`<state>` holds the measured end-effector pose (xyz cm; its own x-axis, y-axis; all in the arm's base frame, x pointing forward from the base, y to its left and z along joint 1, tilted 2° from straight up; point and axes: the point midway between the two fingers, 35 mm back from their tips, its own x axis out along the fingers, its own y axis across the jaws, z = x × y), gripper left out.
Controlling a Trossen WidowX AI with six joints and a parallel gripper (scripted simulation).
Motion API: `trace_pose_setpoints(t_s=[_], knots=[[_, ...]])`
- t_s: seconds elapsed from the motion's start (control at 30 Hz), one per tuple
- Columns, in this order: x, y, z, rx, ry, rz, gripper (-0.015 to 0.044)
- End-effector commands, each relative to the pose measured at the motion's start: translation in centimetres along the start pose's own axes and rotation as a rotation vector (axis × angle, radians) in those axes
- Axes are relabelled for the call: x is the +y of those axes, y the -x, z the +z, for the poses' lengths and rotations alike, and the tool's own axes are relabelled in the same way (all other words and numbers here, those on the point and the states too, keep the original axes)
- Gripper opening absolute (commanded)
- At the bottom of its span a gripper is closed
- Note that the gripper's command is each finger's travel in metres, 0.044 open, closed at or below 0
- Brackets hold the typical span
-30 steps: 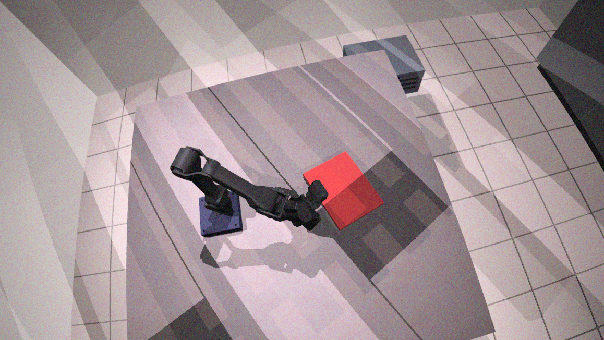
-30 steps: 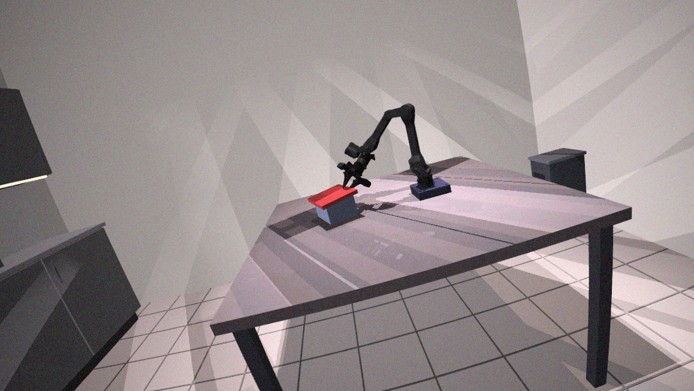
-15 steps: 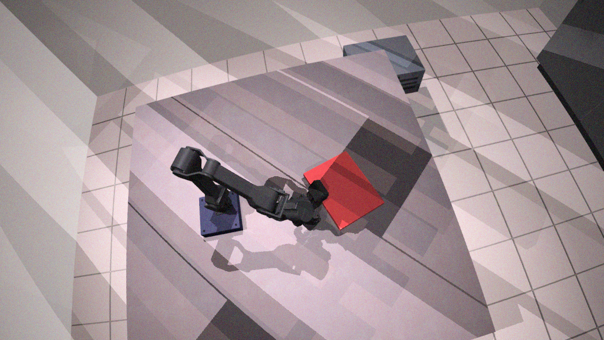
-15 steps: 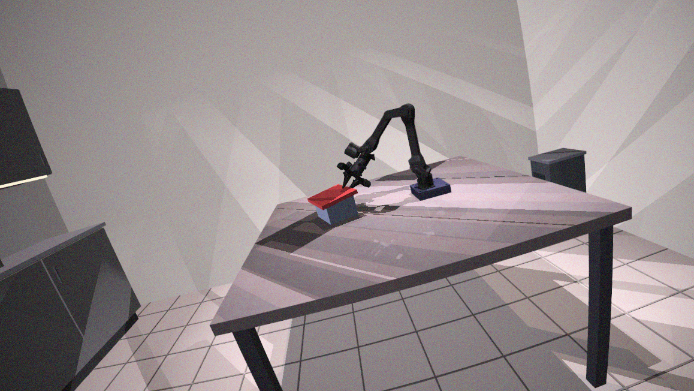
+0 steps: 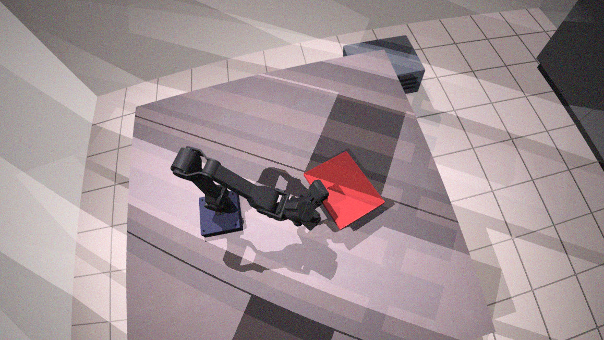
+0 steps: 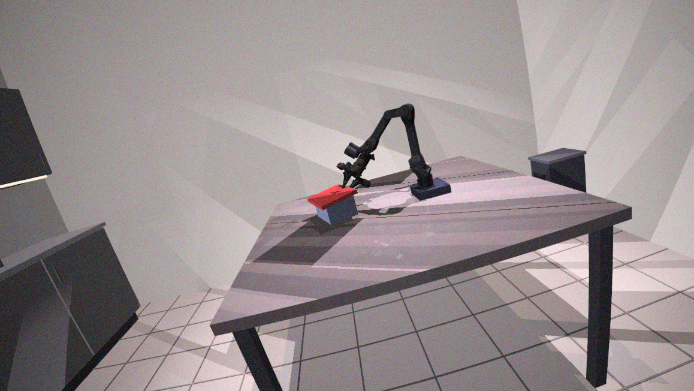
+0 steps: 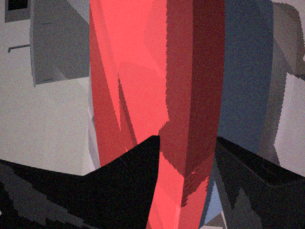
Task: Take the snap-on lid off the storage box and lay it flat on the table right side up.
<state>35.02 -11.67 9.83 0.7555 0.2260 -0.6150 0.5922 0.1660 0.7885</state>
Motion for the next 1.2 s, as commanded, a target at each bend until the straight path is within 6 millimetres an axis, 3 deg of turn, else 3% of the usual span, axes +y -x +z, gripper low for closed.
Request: trace_pose_setpoints(t_s=[0.0,0.8,1.17], knots=[[0.0,-0.1,0.0,-0.002,-0.002,-0.001,0.0],[0.1,-0.2,0.0,-0.002,-0.002,-0.001,0.0],[1.3,0.7,0.0,-0.002,-0.002,-0.003,0.0]])
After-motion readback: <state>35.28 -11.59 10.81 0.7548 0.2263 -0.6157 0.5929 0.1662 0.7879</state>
